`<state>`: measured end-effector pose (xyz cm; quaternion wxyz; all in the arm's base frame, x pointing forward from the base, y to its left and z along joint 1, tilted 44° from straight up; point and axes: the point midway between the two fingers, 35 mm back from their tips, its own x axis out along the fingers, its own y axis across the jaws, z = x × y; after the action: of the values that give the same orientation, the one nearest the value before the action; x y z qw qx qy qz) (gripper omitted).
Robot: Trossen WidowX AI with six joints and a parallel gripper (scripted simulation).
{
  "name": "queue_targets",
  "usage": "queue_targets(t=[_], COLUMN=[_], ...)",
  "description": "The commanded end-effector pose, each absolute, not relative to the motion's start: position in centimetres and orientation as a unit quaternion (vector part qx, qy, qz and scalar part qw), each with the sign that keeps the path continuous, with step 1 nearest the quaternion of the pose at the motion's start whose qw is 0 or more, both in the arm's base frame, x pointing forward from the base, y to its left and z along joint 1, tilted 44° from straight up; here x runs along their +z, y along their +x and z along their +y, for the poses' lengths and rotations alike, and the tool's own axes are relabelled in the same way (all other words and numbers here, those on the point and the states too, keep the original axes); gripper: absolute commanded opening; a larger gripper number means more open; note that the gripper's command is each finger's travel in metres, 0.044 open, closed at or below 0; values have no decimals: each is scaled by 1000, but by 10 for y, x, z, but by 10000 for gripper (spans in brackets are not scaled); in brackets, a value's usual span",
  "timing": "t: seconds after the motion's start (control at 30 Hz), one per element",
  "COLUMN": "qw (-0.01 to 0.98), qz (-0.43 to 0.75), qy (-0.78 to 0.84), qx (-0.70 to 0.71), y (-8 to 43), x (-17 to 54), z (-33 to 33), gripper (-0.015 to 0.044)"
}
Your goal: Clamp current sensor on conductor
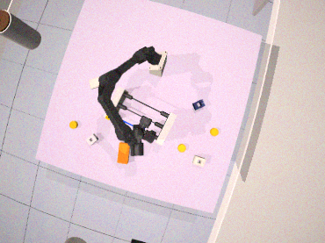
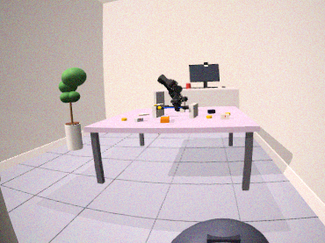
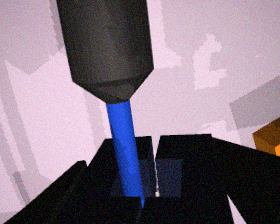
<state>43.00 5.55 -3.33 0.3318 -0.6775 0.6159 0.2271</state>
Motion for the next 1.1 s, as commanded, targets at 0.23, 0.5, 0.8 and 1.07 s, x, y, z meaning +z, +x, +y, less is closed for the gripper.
queue_targets(t=[0.23,0.5,0.8,1.07], qw=[327,310,301,301], qz=[630,677,699,699], qy=[-664,-615,-591,-591], qx=[235,260,268,268], y=[430,428,424,425], x=[-35,-36,-36,-36], z=[56,54,53,53], gripper=[0,0,0,0])
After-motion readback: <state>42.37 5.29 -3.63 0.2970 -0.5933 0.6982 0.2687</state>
